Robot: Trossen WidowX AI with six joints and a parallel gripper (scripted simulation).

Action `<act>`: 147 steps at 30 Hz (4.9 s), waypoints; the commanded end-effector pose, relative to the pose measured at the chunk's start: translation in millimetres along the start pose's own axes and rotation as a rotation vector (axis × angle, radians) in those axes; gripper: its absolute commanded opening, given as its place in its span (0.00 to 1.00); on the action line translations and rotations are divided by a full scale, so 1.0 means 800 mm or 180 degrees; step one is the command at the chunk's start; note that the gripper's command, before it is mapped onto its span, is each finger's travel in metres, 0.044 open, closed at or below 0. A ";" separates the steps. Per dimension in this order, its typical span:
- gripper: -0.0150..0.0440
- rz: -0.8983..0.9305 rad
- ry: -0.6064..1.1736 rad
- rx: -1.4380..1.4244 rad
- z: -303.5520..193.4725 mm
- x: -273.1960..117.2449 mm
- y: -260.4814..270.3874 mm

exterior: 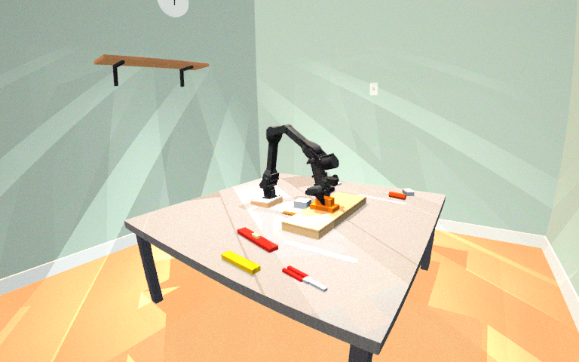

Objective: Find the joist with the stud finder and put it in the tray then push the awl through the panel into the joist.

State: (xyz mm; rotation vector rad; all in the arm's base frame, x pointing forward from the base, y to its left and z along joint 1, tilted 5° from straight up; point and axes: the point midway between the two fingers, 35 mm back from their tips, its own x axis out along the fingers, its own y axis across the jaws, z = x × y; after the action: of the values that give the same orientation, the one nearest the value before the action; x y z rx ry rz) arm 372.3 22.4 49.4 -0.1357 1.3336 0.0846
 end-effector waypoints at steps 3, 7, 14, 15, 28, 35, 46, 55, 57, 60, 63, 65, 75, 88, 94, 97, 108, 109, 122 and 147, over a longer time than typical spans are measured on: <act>0.25 0.0049 -0.0004 -0.0015 -0.001 0.000 0.028; 0.25 0.0052 -0.0004 -0.0014 -0.001 0.000 0.043; 0.25 0.0058 -0.0004 -0.0013 -0.001 -0.001 0.070; 0.25 0.0059 -0.0004 -0.0013 -0.001 -0.001 0.074; 0.25 0.0068 -0.0004 -0.0010 -0.001 -0.002 0.123; 0.25 0.0074 -0.0004 -0.0009 -0.002 -0.003 0.150; 0.25 0.0082 -0.0004 -0.0007 -0.002 -0.004 0.192; 0.25 0.0089 -0.0003 -0.0006 -0.002 -0.005 0.226; 0.25 0.0090 -0.0003 -0.0006 -0.002 -0.006 0.234; 0.25 0.0093 -0.0003 -0.0005 -0.002 -0.006 0.245; 0.25 0.0095 -0.0003 -0.0005 -0.002 -0.006 0.257; 0.25 0.0096 -0.0003 -0.0004 -0.002 -0.007 0.264; 0.25 0.0102 -0.0003 -0.0003 -0.003 -0.008 0.291; 0.25 0.0099 -0.0003 -0.0004 -0.002 -0.007 0.278; 0.25 0.0095 -0.0003 -0.0005 -0.002 -0.006 0.255; 0.25 0.0092 -0.0003 -0.0005 -0.002 -0.006 0.244; 0.25 0.0084 -0.0003 -0.0007 -0.002 -0.004 0.202; 0.25 0.0083 -0.0003 -0.0007 -0.002 -0.004 0.198; 0.25 0.0074 -0.0004 -0.0009 -0.002 -0.003 0.149; 0.25 0.0054 -0.0004 -0.0013 -0.001 -0.001 0.053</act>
State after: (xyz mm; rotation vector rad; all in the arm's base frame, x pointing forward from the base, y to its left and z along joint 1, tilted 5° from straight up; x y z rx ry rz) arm 363.8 78.1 46.9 -0.1232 1.3368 0.1184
